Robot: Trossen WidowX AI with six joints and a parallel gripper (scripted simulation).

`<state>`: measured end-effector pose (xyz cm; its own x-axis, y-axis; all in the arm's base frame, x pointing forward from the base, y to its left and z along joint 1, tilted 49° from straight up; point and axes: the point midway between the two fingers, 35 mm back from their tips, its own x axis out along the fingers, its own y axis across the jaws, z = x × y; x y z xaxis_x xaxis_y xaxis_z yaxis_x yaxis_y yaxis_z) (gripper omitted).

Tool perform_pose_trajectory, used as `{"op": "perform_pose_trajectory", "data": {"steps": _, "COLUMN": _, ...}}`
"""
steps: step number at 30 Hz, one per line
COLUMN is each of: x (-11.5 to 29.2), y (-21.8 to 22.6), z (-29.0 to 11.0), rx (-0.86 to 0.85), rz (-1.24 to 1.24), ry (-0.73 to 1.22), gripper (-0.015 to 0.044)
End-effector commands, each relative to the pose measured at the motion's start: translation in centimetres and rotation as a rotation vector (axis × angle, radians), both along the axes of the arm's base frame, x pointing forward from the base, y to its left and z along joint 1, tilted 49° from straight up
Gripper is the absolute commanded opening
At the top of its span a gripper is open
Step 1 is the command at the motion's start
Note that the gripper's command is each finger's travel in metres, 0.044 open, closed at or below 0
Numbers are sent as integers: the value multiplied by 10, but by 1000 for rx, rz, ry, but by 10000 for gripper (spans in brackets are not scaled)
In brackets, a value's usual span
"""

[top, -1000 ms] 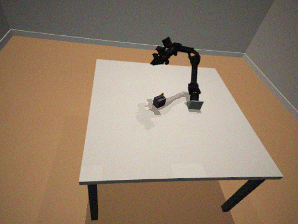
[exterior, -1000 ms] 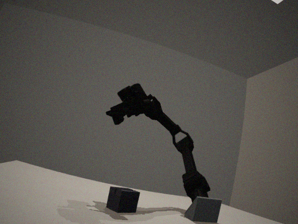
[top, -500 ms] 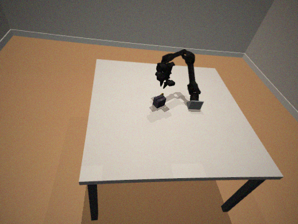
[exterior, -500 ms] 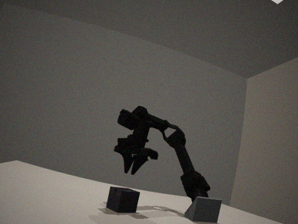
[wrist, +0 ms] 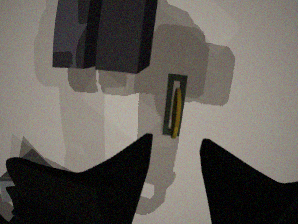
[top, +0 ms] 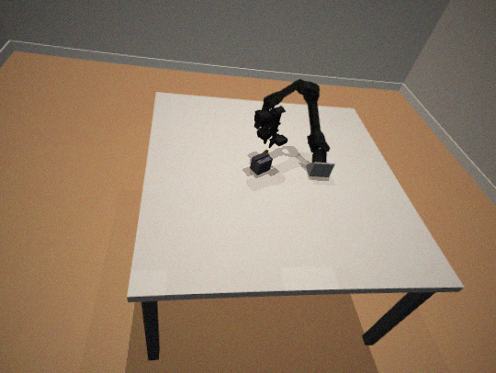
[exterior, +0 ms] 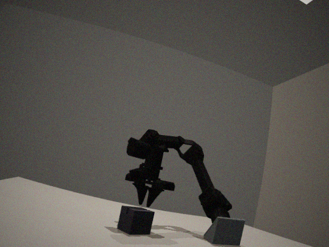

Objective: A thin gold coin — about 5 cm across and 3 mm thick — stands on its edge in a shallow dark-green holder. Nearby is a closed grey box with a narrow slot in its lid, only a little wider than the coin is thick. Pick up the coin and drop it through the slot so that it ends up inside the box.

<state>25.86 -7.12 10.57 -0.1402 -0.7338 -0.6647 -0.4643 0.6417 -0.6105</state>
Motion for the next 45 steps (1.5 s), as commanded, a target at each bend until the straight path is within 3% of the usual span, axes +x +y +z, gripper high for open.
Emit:
{"op": "perform_pose_trajectory", "data": {"steps": 1, "x": -2, "y": -9, "z": -7, "rx": -5, "rz": 6, "ry": 2, "gripper": 161}}
{"op": "perform_pose_trajectory", "data": {"steps": 39, "x": -9, "y": -51, "z": -43, "rx": -7, "rz": 6, "ry": 1, "gripper": 161}}
{"op": "perform_pose_trajectory", "data": {"steps": 45, "x": -9, "y": -51, "z": -43, "rx": -7, "rz": 6, "ry": 1, "gripper": 3}}
